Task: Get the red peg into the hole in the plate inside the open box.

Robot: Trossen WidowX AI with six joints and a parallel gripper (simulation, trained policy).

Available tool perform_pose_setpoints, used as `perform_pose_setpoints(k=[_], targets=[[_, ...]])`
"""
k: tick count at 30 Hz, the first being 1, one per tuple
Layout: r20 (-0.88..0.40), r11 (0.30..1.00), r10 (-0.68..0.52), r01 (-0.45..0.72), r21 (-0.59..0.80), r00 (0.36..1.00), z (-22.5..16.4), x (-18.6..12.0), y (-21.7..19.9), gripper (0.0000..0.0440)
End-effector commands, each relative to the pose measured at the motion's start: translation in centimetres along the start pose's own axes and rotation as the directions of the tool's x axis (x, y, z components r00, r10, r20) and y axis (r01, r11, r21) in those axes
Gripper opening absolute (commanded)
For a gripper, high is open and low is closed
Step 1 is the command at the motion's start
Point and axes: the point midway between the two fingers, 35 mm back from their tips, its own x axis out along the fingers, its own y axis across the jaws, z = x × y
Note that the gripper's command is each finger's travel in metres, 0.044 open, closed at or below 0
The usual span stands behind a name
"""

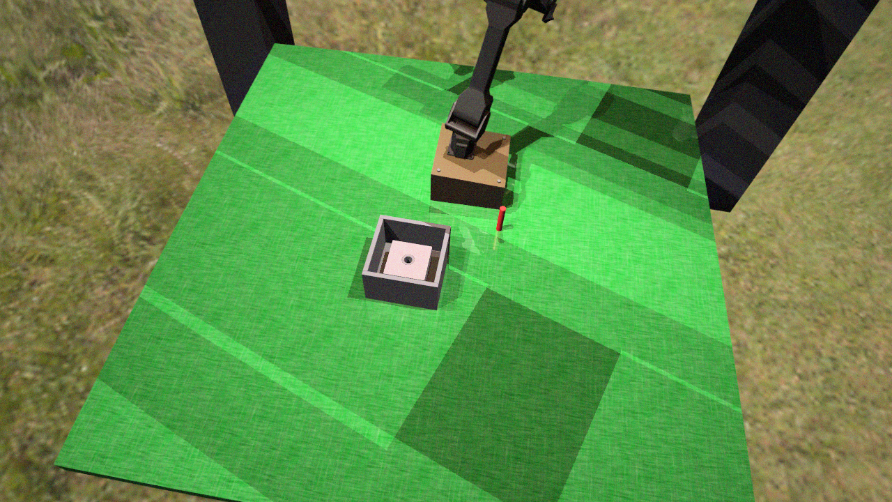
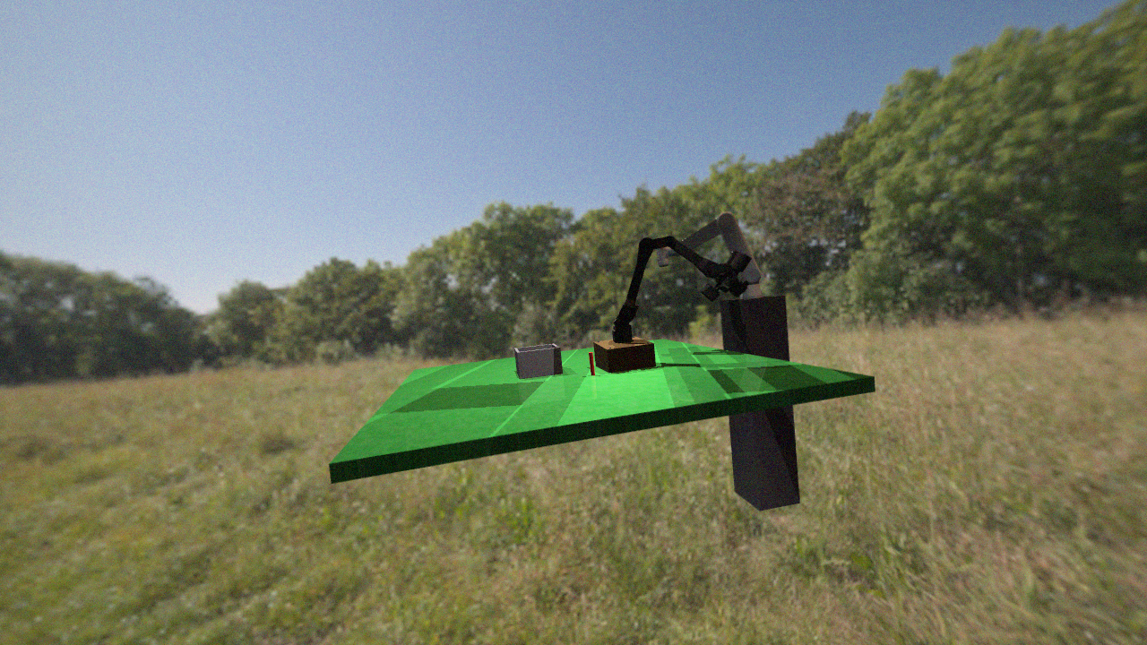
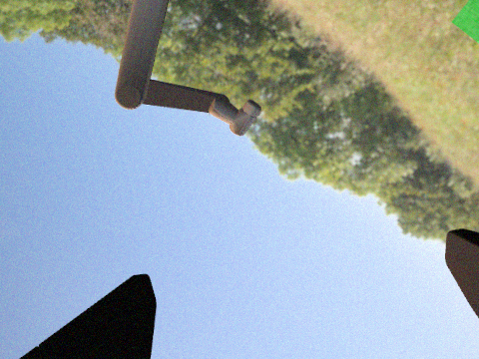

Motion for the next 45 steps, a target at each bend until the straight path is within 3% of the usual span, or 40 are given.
perform_pose_setpoints(k=[1, 3, 10, 20, 33, 45], targets=[[0.023, 1.000, 0.013, -0.012, -0.009, 1.000, 0.1, -0.6, 0.2, 0.0417], [0.080, 0.999, 0.044, -0.042, -0.020, 0.996, 0.6, -2.2, 0.6, 0.0439], [0.291, 0.988, 0.152, -0.152, -0.020, 0.945, 2.5, -8.5, 1.0, 0.0440], [0.567, 0.954, 0.268, -0.298, -0.040, 0.779, 3.6, -18.3, 0.0, 0.0440], [0.841, 0.888, 0.314, -0.449, -0.096, 0.440, 1.6, -31.3, -4.1, 0.0440], [0.972, 0.819, 0.221, -0.556, -0.142, 0.076, -3.8, -41.4, -10.7, 0.0440]])
